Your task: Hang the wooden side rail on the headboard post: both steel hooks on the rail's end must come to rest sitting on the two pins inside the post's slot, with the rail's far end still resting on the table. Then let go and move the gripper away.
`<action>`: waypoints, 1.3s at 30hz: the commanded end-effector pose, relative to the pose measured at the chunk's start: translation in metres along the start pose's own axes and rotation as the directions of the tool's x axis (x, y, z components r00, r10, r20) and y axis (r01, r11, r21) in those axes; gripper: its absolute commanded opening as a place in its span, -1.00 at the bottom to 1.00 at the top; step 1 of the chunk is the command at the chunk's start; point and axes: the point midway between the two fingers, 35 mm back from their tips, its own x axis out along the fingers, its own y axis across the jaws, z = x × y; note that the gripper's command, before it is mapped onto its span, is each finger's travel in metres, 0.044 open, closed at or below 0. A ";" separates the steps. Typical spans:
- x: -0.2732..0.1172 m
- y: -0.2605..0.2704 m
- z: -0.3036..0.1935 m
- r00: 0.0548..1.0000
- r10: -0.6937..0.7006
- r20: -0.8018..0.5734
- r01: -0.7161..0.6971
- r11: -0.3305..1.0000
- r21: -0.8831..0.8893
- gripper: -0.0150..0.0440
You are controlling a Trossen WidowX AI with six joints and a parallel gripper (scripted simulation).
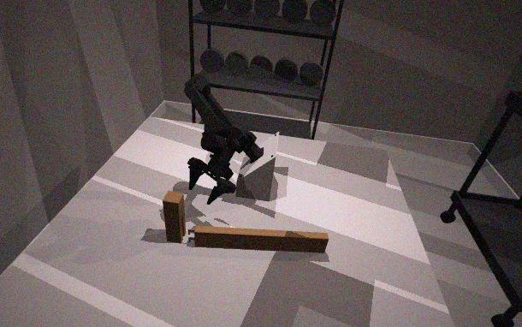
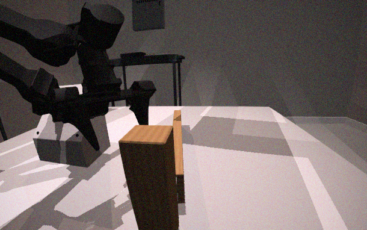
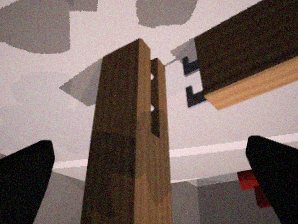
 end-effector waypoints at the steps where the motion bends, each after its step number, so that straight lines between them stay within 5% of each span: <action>1: 0.001 0.002 0.003 1.000 0.013 0.004 -0.013 1.000 0.005 1.00; 15: 0.000 0.001 0.003 1.000 0.011 0.003 -0.011 1.000 -0.005 1.00; 25: -0.036 -0.036 -0.036 0.979 -0.186 -0.082 0.117 0.844 -0.523 1.00; 32: -0.027 -0.044 -0.040 0.983 -0.181 -0.004 0.062 0.358 -0.932 1.00; 39: -0.022 -0.050 -0.042 0.982 -0.174 0.070 0.018 -0.283 -0.959 1.00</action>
